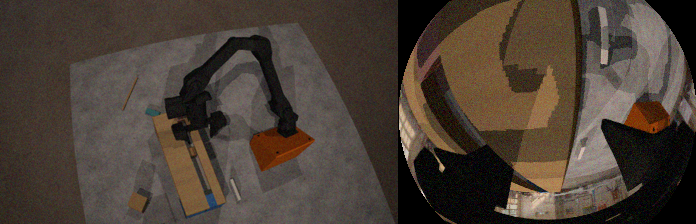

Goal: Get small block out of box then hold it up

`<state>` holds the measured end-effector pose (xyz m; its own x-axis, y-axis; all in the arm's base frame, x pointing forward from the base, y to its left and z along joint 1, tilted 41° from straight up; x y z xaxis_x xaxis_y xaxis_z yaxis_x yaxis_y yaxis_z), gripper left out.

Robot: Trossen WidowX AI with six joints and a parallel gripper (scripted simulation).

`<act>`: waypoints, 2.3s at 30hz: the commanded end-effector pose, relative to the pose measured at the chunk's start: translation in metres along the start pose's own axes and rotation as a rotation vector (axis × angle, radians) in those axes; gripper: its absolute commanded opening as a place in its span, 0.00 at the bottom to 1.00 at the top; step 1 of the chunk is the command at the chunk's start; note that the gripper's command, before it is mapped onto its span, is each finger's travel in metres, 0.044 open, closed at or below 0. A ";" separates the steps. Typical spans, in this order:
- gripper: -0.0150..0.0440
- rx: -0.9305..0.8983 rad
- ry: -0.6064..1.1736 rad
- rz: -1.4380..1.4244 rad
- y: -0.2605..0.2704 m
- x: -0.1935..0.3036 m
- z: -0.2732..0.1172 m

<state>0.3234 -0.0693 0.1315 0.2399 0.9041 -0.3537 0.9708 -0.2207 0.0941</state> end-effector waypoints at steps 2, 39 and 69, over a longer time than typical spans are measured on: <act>0.93 0.000 0.000 0.000 0.000 -0.001 0.001; 0.93 0.004 0.004 -0.001 -0.020 0.098 0.039; 0.93 0.004 0.008 -0.001 -0.036 0.175 0.066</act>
<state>0.3287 0.0680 0.0066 0.2304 0.9060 -0.3549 0.9731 -0.2153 0.0823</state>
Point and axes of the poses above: the point midway between the two fingers, 35 mm back from their tips, its own z axis out along the fingers, its own y axis across the jaws, x = y × z, the point moved 6 cm from there along -z, back along the fingers, and after that the axes turned 11 degrees about z, right-handed, at the moved point
